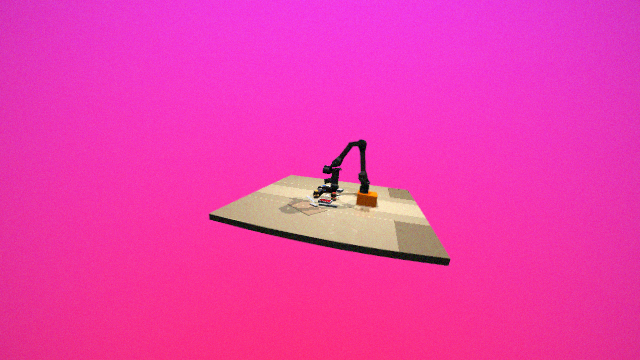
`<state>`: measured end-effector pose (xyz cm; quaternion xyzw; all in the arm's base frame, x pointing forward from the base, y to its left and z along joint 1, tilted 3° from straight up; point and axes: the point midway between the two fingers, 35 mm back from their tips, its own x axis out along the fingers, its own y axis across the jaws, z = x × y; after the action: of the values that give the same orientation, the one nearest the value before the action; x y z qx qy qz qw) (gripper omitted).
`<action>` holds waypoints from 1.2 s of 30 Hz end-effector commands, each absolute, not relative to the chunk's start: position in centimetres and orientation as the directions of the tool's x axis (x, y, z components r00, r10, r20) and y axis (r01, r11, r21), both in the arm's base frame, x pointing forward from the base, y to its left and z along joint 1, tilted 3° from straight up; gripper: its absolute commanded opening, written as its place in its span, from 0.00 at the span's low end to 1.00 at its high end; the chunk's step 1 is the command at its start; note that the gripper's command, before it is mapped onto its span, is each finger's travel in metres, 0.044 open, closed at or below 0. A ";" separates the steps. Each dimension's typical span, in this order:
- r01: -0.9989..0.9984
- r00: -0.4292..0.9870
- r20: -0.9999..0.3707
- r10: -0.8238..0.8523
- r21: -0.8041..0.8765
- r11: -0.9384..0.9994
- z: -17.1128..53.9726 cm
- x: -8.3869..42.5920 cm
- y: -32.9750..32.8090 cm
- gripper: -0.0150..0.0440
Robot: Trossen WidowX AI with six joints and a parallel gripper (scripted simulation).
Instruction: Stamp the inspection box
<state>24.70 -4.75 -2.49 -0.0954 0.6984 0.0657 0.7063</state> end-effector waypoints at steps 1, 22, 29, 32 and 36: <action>-0.231 0.018 -0.999 -0.039 -0.042 0.972 -2.7 24.7 -4.7 0.25; -0.231 0.018 -0.999 -0.039 -0.042 0.972 -2.7 24.7 -4.7 0.25; -0.231 0.018 -0.999 -0.039 -0.042 0.972 -2.4 24.7 -4.7 0.25; -0.231 0.018 -0.999 -0.039 -0.042 0.972 -2.2 24.7 -4.7 0.25; -0.231 0.018 -0.999 -0.039 -0.042 0.972 -2.0 24.7 -4.7 0.25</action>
<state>24.64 -4.74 -2.32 -0.0953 0.6989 0.0659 0.7057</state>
